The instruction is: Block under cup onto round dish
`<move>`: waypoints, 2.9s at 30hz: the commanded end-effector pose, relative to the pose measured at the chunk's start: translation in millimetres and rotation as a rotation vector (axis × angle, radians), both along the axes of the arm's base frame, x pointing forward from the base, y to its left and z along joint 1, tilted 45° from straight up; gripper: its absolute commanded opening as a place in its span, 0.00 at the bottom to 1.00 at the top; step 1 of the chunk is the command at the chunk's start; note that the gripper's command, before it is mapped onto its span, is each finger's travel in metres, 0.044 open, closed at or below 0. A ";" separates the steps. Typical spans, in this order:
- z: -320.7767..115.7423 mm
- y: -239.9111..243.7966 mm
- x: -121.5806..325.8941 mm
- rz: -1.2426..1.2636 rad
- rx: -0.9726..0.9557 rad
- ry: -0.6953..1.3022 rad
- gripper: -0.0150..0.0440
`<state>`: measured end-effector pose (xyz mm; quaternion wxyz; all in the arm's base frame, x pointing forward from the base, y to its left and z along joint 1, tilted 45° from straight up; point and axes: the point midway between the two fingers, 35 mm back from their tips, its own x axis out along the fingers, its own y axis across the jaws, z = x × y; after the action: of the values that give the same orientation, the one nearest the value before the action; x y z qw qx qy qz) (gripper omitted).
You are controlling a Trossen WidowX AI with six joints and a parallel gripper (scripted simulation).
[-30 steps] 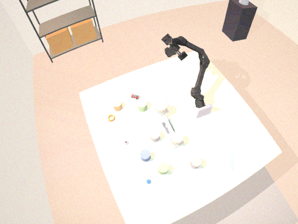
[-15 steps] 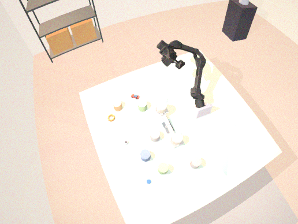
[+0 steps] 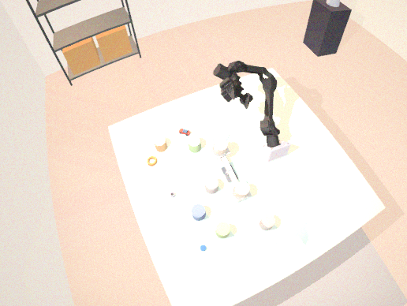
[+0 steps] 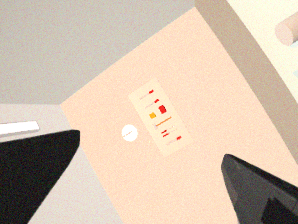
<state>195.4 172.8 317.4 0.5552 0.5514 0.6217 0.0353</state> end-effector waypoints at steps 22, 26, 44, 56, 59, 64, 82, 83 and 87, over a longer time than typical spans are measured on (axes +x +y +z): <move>-121.6 6.1 -7.3 0.155 -0.594 0.018 1.00; -137.2 3.4 -10.6 0.193 -0.698 0.001 1.00; -187.3 -13.8 -23.8 0.407 -1.169 -0.158 1.00; -202.7 -22.1 -28.2 0.570 -1.459 -0.334 1.00; -204.6 -23.0 -28.8 0.610 -1.524 -0.385 1.00; -206.3 -23.7 -29.5 0.680 -1.638 -0.480 1.00; -205.7 -20.3 -30.4 0.806 -1.830 -0.669 1.00; -206.5 -19.5 -29.5 0.823 -1.834 -0.660 1.00; -213.7 -13.1 -22.5 0.957 -1.862 -0.591 1.00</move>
<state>167.9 154.0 107.6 0.8323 -0.3898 0.3779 -0.1118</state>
